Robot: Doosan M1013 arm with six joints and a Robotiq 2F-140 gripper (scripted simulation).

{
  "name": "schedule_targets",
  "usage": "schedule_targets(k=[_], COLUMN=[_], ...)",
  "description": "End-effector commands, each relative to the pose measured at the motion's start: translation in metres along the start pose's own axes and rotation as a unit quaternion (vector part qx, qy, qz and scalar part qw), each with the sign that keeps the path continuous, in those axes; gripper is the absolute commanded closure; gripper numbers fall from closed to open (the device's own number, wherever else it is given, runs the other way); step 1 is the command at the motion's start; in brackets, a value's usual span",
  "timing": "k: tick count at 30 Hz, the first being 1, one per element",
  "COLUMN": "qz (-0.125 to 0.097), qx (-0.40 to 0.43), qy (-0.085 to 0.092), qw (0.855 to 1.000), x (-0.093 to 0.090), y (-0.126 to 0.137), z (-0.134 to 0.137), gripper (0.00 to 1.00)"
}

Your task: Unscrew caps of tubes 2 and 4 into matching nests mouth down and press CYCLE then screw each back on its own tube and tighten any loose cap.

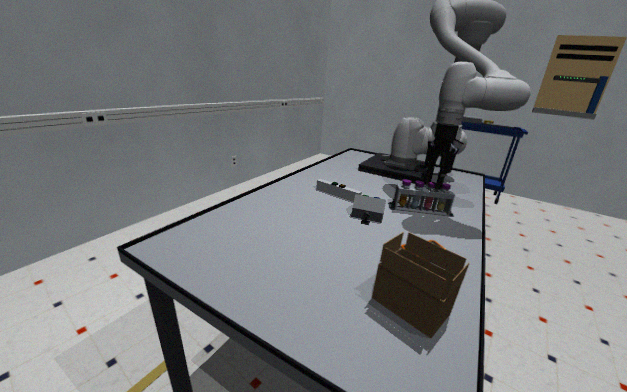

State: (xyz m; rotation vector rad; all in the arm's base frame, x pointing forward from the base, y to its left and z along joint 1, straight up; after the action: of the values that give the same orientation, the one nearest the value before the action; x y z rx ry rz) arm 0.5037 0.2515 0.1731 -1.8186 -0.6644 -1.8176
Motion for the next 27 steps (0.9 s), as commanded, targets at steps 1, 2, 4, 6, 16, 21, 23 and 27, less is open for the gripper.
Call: schedule_targets(k=[1,2,4,6,16,21,23,27], qz=[0.000,0.000,0.000,0.000,0.001,0.001,0.002,0.001], qx=[0.000,0.000,0.000,0.000,-0.285,-0.397,-0.441,-0.500], qy=[0.001,0.001,0.001,0.001,0.001,0.001,0.001,0.000], qw=[1.000,1.000,1.000,1.000,0.959,0.918,0.897,0.866], x=[0.0007,0.0007,0.0007,0.0007,0.0006,0.0006,0.0006,0.0006], y=[0.0000,0.0000,0.0000,0.0000,0.0002,0.0002,0.0002,0.0001], z=[0.0004,0.0004,0.0004,0.0004,0.0003,0.0003,0.0003,0.0004], gripper=[0.59,0.59,0.59,0.59,0.59,0.59,0.59,0.59])
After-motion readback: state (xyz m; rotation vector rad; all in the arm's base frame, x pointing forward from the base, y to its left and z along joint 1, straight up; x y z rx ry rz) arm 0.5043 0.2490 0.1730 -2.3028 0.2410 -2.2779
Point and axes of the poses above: the point where the finger pads meet when closed, its own x axis back along the fingers, its own z axis across the jaws, y = z × x, the point moved 7 cm from there along x, back along the fingers, and after that the axes turned 14 degrees about -x, right-handed, at the moved point
